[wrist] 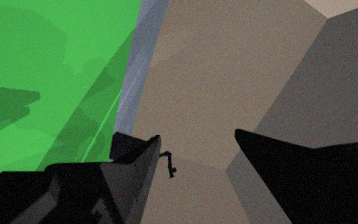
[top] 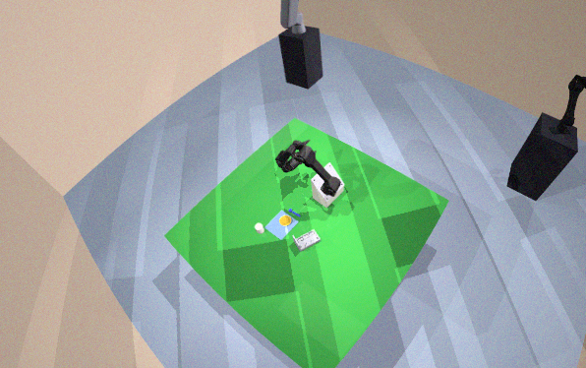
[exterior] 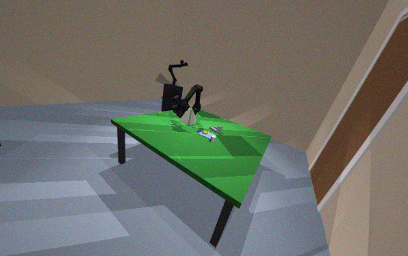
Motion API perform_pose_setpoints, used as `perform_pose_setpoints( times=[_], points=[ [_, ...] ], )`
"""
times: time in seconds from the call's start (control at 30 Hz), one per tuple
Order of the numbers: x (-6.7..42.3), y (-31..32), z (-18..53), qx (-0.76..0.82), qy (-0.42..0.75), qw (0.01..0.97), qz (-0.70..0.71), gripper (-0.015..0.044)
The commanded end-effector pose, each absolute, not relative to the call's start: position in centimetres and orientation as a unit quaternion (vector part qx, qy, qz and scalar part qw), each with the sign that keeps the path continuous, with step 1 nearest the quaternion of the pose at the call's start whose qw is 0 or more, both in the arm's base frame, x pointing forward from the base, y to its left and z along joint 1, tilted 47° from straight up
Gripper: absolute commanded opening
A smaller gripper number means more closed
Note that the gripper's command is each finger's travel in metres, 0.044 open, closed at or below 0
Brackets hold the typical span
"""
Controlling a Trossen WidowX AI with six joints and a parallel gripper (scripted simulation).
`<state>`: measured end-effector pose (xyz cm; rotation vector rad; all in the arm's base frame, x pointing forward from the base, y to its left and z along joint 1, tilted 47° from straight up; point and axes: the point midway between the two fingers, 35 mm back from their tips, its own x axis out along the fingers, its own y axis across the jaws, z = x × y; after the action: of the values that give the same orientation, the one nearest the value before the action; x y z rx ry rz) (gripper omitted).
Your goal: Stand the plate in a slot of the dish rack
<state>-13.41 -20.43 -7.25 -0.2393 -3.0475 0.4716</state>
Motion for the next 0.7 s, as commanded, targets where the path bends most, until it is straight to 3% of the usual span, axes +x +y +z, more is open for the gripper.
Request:
perform_pose_setpoints(
  times=[0.0, 0.67],
  points=[
    [-13.4, -20.4, -7.2, -0.079, -0.985, 0.024, 0.152, 0.0400],
    [-7.9, -19.9, -5.9, -0.235, -0.965, -0.019, 0.118, 0.0400]
  ],
)
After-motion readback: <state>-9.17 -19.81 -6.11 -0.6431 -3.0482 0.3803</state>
